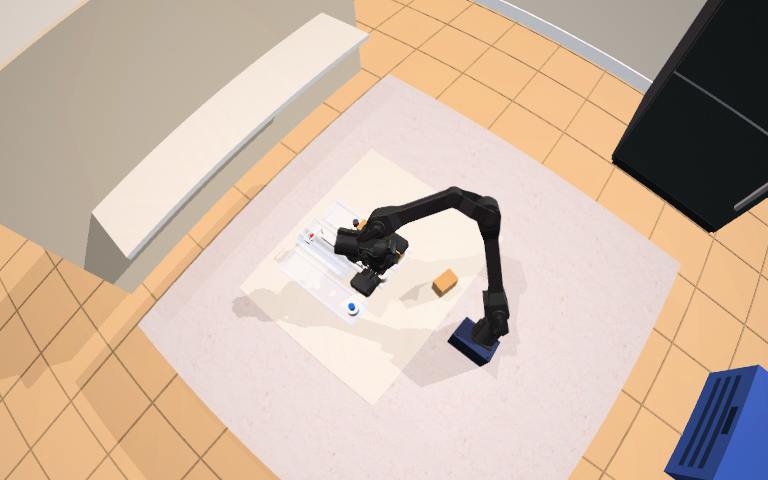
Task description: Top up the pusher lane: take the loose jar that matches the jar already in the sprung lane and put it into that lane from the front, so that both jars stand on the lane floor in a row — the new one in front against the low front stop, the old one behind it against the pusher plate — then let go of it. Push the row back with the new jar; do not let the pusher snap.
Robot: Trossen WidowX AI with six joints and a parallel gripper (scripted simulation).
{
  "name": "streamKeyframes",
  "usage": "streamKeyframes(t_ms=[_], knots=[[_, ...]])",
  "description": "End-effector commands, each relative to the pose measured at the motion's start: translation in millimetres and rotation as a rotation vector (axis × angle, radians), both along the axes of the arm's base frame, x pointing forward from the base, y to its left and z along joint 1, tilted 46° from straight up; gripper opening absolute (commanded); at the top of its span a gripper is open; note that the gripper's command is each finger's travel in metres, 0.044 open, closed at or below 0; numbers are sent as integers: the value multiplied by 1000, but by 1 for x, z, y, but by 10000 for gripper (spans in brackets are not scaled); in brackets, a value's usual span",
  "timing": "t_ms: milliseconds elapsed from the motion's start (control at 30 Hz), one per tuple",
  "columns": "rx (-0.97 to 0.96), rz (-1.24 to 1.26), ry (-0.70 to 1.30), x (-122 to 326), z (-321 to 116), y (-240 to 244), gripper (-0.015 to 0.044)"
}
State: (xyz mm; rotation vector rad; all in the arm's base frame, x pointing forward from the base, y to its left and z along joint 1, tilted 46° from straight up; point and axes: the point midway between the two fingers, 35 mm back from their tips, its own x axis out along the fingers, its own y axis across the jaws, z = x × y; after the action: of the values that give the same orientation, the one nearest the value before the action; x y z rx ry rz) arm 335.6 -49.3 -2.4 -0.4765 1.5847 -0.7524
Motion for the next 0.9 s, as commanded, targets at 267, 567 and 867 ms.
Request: streamKeyframes(t_ms=[267, 567, 867], knots=[[-12, 4, -20, 11, 3, -4, 0], [-13, 4, -21, 14, 4, -4, 0], [-13, 4, -21, 14, 4, -4, 0]])
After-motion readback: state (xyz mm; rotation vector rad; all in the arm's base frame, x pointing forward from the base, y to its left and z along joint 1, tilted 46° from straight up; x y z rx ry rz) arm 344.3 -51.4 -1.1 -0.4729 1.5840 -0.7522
